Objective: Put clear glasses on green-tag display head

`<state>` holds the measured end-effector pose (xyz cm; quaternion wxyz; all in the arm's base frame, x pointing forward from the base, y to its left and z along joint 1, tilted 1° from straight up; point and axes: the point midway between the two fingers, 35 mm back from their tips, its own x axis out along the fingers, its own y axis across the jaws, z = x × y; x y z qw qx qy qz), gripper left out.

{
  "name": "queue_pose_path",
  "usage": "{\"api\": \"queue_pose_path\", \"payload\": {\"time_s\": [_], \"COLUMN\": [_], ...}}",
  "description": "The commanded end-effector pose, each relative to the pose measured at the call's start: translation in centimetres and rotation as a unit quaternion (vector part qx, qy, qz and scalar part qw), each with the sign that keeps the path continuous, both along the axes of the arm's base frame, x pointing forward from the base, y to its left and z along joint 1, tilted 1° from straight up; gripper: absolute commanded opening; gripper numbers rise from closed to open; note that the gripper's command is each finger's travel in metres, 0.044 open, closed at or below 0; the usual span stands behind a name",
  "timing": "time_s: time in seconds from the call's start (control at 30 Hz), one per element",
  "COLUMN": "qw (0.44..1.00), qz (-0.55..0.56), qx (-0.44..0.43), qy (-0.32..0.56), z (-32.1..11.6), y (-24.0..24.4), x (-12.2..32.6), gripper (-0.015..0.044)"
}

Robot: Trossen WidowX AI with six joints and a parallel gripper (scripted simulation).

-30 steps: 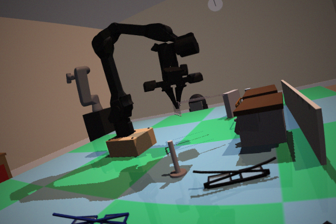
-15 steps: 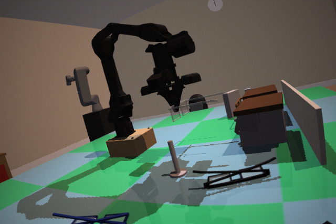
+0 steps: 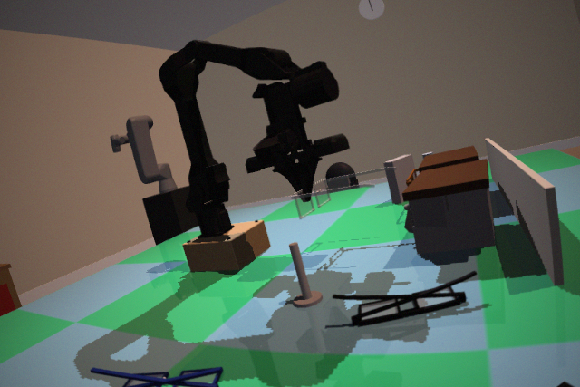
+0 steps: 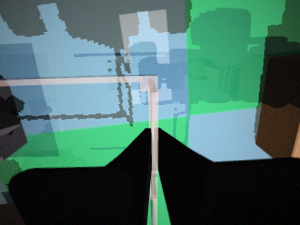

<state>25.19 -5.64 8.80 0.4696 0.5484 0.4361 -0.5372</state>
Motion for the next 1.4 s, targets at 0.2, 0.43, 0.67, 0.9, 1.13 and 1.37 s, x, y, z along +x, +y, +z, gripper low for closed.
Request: {"api": "queue_pose_path", "payload": {"time_s": [0.2, 0.43, 0.67, 0.9, 1.13, 1.37], "qw": [1.0, 1.0, 1.0, 1.0, 1.0, 1.0], "qz": [-0.002, -0.002, -0.002, -0.002, -0.002, -0.002], "qx": [-0.004, -0.004, -0.004, -0.004, -0.004, -0.004], "qy": [0.003, 0.003, 0.003, 0.003, 0.003, 0.003], "z": [-1.1, -1.8, -2.5, -3.1, -3.7, -3.7], "y": [-0.1, -0.1, -0.2, -0.3, -0.4, -0.4], "x": [-0.1, 0.0, 0.0, 0.0, 0.0, 0.2], "gripper": [0.0, 0.0, 0.0, 0.0, 0.0, 0.0]}}
